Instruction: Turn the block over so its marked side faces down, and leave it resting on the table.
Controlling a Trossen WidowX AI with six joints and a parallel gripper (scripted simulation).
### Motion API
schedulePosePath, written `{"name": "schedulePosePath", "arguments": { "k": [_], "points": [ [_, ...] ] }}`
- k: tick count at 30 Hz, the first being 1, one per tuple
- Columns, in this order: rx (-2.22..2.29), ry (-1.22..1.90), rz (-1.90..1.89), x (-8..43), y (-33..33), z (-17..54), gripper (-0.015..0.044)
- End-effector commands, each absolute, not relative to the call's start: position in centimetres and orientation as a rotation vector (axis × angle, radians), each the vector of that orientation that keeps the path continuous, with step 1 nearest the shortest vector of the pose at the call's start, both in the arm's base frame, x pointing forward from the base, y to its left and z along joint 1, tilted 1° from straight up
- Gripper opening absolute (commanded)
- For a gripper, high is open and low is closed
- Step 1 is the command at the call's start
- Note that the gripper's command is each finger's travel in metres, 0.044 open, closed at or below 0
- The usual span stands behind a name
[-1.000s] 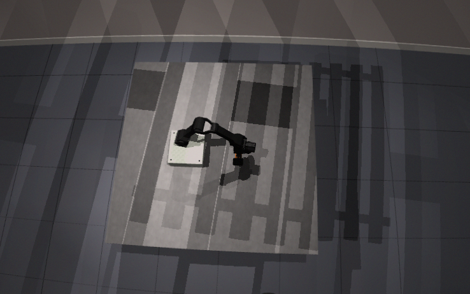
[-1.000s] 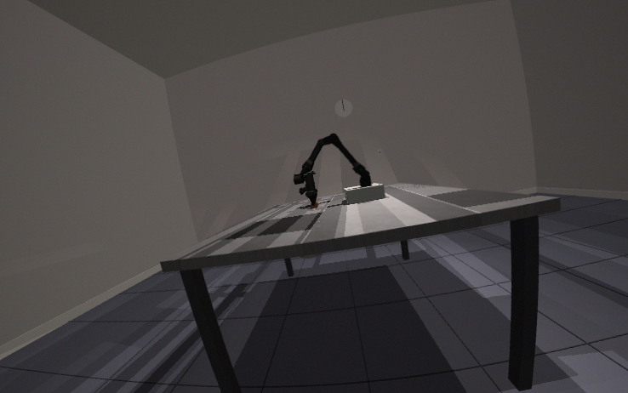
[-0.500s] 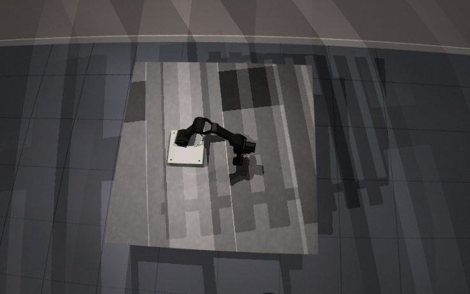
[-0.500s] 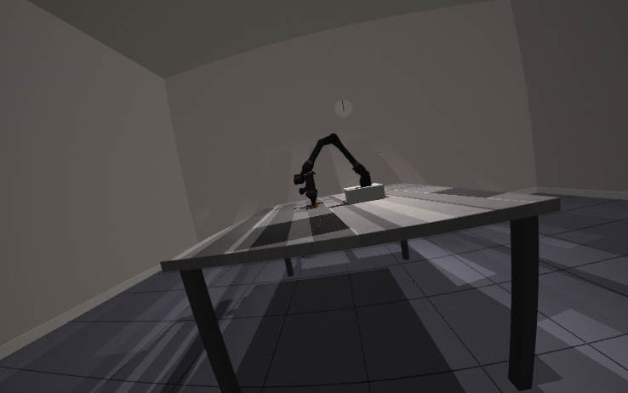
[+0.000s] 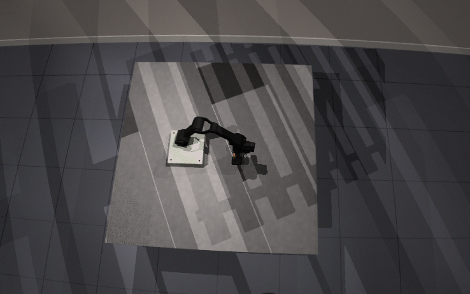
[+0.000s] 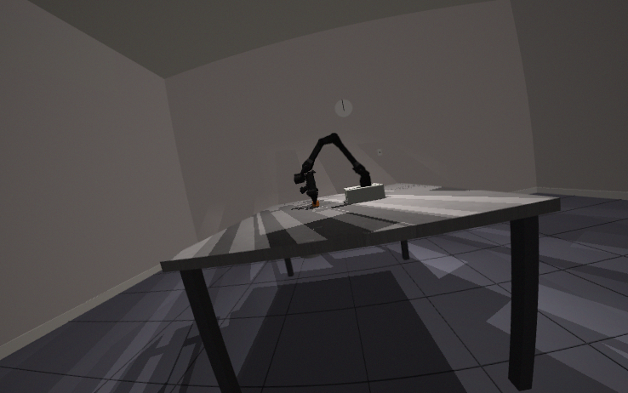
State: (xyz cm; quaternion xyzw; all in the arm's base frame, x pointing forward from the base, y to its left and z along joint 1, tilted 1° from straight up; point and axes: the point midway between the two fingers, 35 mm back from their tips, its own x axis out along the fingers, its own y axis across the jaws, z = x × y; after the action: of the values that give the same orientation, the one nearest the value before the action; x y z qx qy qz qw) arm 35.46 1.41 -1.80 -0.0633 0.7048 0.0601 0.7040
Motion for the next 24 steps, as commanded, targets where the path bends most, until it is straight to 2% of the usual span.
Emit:
{"name": "schedulePosePath", "arguments": {
  "k": [1, 24],
  "points": [
    [-0.144, 1.541, 0.137, 36.0, 1.5, 0.3, 0.0],
    [-0.11, 1.251, 0.15, 36.3, 1.4, -0.9, 0.0]
  ]
}}
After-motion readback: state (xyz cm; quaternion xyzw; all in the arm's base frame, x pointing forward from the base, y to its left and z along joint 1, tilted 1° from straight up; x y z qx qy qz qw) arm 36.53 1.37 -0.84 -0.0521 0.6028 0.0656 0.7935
